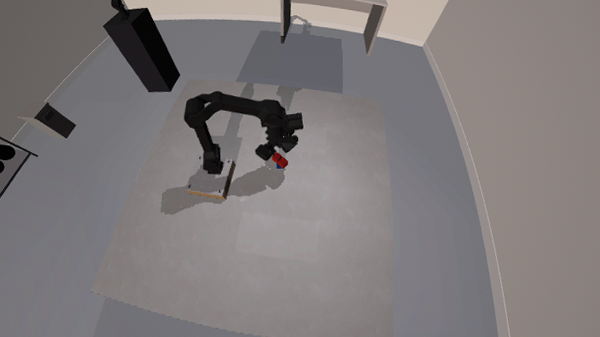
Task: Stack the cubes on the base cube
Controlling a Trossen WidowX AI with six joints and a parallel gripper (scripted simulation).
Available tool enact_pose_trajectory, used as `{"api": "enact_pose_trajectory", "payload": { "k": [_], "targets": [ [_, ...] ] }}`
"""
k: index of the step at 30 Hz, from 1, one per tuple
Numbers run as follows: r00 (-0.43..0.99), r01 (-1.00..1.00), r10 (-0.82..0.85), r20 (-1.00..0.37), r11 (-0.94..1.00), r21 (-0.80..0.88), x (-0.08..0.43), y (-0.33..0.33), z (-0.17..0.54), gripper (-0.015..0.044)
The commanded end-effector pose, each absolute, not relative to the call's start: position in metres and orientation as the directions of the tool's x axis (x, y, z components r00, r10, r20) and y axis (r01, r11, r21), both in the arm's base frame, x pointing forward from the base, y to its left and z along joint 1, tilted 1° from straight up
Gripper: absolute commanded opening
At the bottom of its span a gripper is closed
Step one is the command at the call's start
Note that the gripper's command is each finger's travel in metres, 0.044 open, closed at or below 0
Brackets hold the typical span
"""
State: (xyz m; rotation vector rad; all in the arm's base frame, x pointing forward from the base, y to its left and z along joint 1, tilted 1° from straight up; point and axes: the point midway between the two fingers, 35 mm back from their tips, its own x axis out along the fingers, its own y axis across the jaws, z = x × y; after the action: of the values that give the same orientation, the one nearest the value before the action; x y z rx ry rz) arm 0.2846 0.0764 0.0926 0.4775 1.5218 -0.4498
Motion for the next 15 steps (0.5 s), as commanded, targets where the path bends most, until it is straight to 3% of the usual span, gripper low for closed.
{"api": "enact_pose_trajectory", "payload": {
  "k": [1, 2, 9, 15],
  "targets": [
    [0.006, 0.556, 0.018, -1.0, 0.831, 0.018, 0.285, 0.076, 0.097, 0.0205],
    [0.006, 0.556, 0.018, -1.0, 0.831, 0.018, 0.285, 0.076, 0.097, 0.0205],
    [0.006, 0.558, 0.018, -1.0, 0.83, 0.018, 0.285, 0.076, 0.105, 0.0389],
    [0.005, 0.549, 0.021, -1.0, 0.836, 0.02, 0.282, 0.098, 0.105, 0.04]
  ]
}}
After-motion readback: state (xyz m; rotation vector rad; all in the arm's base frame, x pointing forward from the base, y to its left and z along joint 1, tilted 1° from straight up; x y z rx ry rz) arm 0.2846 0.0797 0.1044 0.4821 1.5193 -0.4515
